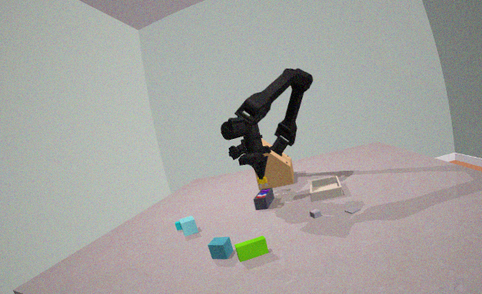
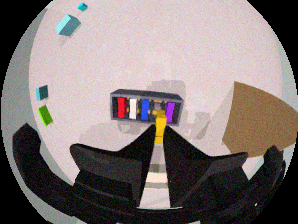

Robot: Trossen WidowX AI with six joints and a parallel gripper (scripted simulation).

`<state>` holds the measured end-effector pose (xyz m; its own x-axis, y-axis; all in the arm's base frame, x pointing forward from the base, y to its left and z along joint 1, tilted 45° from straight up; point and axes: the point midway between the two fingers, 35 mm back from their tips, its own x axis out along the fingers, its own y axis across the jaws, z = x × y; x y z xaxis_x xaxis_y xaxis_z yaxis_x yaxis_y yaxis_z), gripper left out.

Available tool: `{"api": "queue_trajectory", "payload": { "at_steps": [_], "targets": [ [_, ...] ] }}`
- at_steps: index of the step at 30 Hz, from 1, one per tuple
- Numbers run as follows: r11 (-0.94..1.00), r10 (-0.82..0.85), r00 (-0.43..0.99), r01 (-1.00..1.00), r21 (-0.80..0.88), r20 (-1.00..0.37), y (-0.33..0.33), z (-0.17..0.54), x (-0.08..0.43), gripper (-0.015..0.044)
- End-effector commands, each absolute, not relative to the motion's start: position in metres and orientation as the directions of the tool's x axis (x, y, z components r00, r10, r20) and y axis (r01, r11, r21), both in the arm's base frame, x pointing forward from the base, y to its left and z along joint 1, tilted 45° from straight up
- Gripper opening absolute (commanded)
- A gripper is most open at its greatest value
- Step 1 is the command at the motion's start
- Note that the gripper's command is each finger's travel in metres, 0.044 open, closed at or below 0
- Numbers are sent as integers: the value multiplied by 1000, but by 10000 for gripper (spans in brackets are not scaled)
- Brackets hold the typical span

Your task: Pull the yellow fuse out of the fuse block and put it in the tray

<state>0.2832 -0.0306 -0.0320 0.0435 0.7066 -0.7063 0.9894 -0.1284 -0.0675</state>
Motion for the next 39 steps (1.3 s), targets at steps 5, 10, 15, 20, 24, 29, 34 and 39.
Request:
{"api": "queue_trajectory", "payload": {
  "at_steps": [5,10,15,20,24,29,34,39],
  "targets": [
    [-125,702,44,990,-62,-711,-37,-25,284,0],
    [-128,693,44,990,-63,-720,-18,-4,296,0],
    [-131,687,46,989,-62,-726,5,21,307,0],
    [-132,685,48,989,-60,-727,31,46,313,0],
    [-132,688,49,989,-59,-724,53,68,315,0],
    [-130,697,49,990,-59,-716,81,95,312,0],
    [-125,709,46,990,-62,-704,108,121,305,0],
    [-124,711,45,990,-62,-702,111,125,304,0]
  ]
}}
